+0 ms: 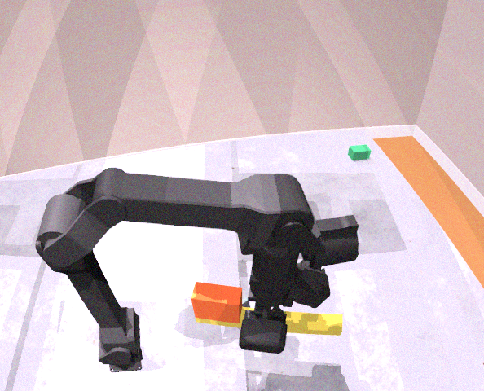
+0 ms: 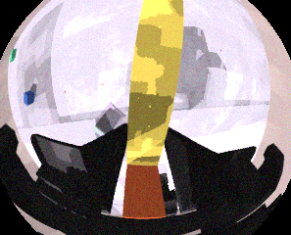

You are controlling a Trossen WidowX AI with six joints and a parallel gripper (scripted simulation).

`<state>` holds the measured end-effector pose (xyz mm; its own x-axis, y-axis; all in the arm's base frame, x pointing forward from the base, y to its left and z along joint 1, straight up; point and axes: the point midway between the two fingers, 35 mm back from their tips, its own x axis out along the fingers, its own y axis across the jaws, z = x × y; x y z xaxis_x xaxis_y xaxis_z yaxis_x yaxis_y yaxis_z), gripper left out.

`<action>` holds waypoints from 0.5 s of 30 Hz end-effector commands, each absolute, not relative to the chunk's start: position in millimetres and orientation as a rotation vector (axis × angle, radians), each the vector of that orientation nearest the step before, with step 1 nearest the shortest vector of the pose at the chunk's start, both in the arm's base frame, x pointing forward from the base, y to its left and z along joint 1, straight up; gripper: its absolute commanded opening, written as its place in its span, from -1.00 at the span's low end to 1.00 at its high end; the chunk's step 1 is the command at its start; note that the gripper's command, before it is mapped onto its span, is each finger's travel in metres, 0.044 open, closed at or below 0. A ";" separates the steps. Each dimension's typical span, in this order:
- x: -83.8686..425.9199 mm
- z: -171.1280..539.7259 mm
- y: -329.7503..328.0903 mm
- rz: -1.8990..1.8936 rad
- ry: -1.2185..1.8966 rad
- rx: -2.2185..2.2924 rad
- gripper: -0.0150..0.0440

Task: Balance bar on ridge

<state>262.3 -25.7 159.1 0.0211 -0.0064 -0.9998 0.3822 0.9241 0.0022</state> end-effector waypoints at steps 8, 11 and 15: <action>266.0 160.5 -14.5 0.014 1.546 -0.017 -0.49; 267.1 160.6 -11.1 0.107 1.544 -0.111 -0.49; 268.6 160.7 -6.1 0.230 1.534 -0.236 -0.49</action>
